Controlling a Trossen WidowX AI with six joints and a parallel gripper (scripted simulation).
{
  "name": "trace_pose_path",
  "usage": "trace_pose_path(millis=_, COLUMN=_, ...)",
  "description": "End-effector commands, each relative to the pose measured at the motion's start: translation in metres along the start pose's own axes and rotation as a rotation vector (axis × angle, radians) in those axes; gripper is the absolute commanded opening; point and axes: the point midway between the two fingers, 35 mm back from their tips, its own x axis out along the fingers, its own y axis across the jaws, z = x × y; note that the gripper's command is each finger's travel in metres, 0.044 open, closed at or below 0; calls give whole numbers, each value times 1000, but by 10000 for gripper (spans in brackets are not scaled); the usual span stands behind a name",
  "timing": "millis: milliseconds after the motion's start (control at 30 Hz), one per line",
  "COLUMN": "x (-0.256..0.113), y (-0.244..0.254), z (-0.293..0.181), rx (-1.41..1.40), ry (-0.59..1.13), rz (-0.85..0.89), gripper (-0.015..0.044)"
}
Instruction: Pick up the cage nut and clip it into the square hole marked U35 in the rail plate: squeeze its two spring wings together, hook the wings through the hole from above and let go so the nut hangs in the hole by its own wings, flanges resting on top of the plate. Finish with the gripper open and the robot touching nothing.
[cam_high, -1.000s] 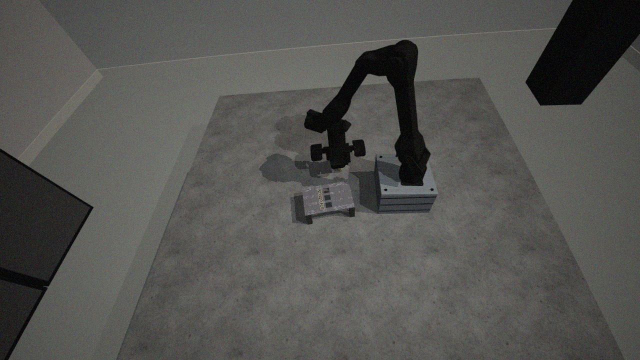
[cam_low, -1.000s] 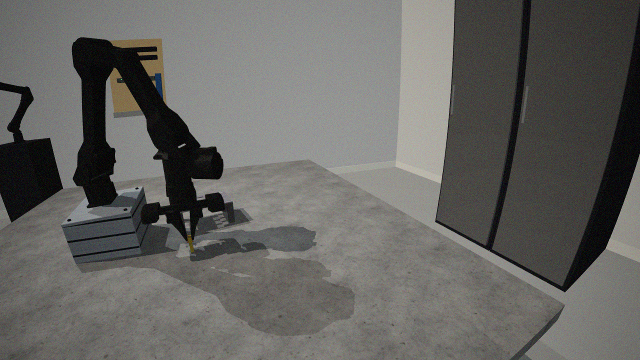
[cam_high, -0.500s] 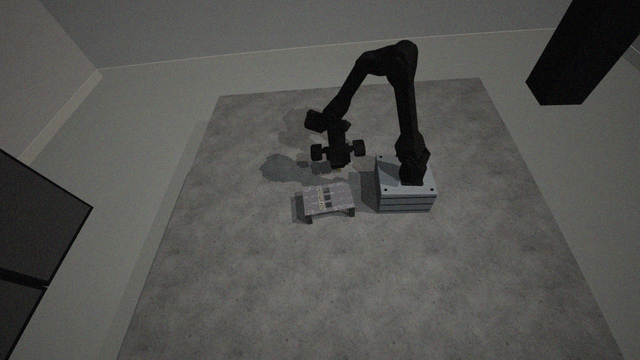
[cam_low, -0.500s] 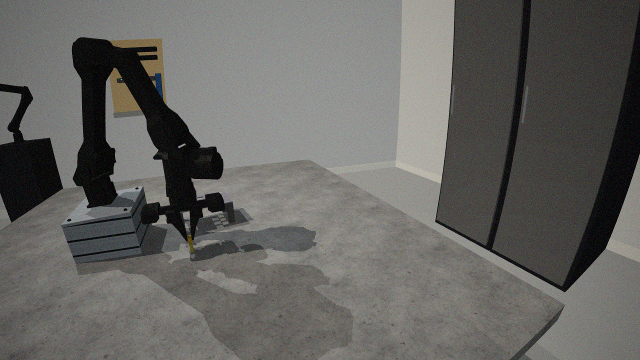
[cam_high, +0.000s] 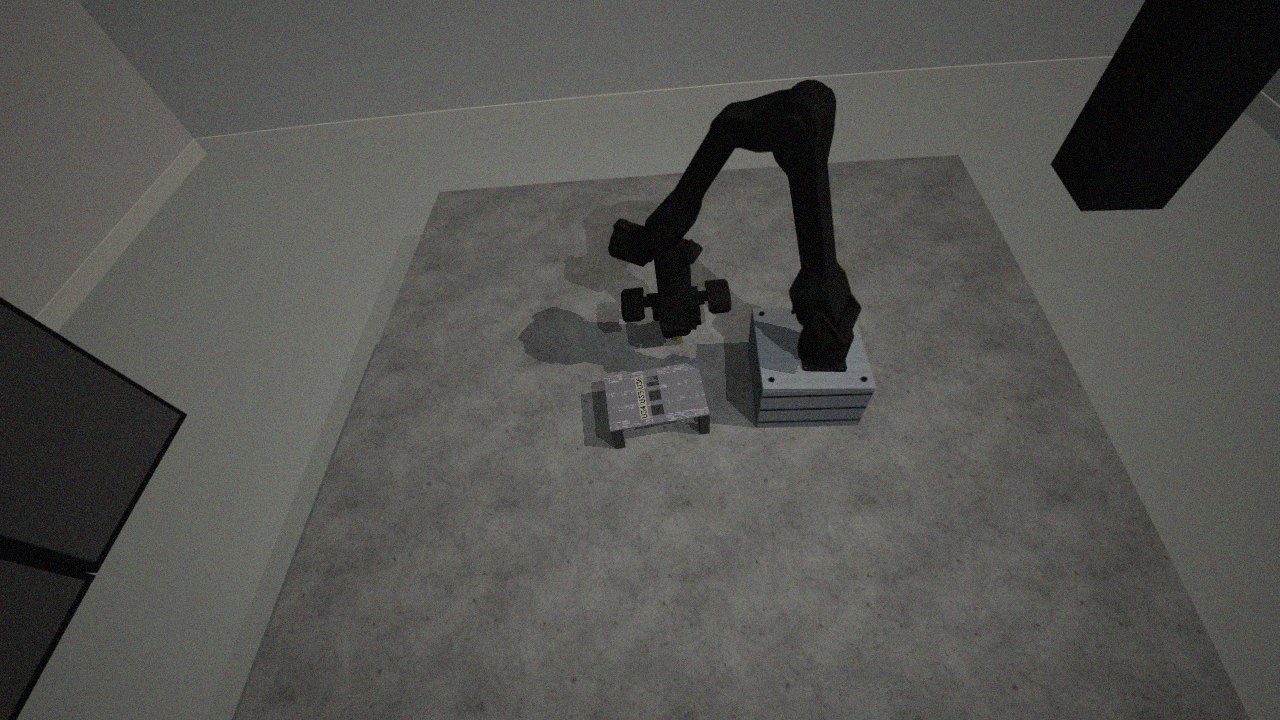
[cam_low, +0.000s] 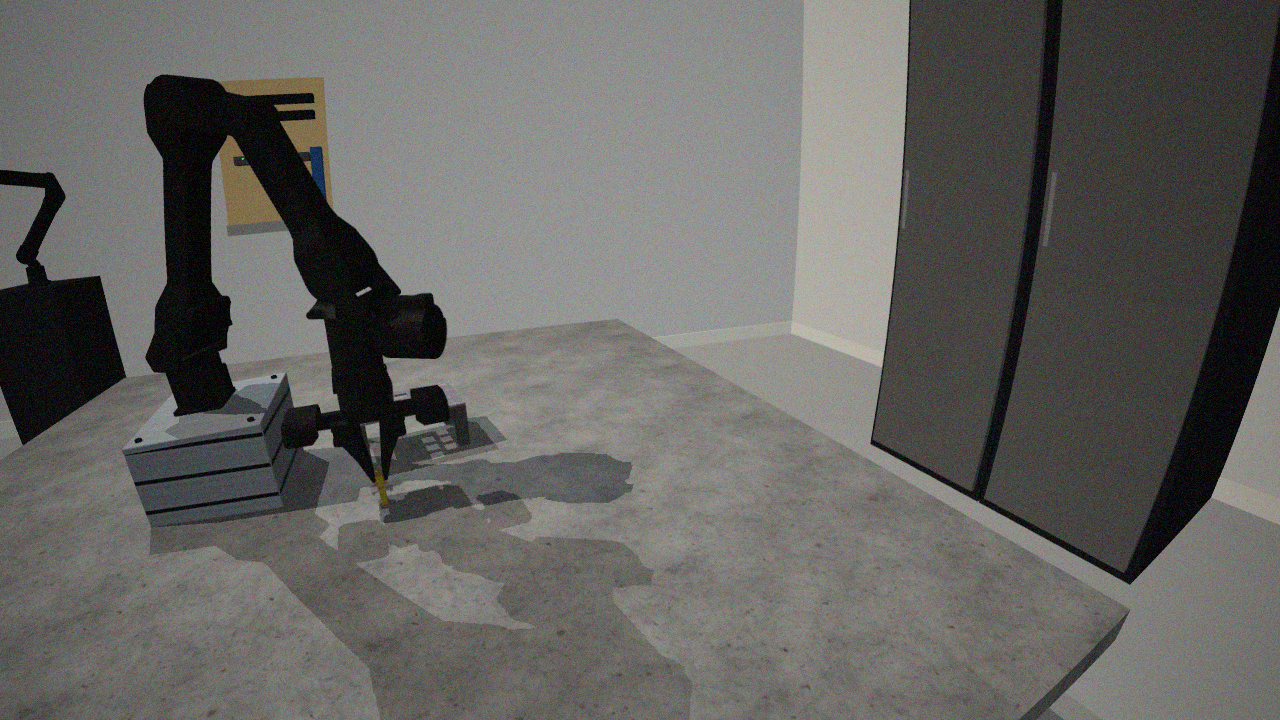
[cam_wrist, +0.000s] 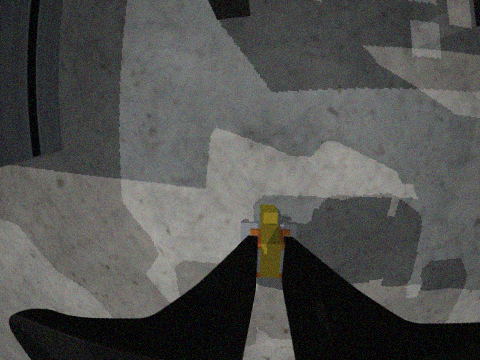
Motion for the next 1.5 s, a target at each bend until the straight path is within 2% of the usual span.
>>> trace_pose_path(millis=0, x=0, y=0, z=-1, rx=-3, ry=5, rz=1, gripper=25)
trace_pose_path(millis=367, x=-31, y=-3, z=-3, rx=18, ry=15, rz=-15, gripper=25)
trace_pose_path(millis=567, x=-67, y=0, z=0, rx=-1, ry=6, rz=-2, gripper=25)
trace_pose_path(millis=767, x=-75, y=0, z=0, rx=-3, ry=5, rz=0, gripper=25)
trace_pose_path(millis=933, x=-104, y=0, z=1, rx=-3, ry=4, rz=0, gripper=25)
trace_pose_path(millis=1100, x=-106, y=-1, z=3, rx=12, ry=3, rz=0, gripper=25)
trace_pose_path(millis=1467, x=-104, y=-16, z=32, rx=262, ry=-13, rz=4, gripper=25)
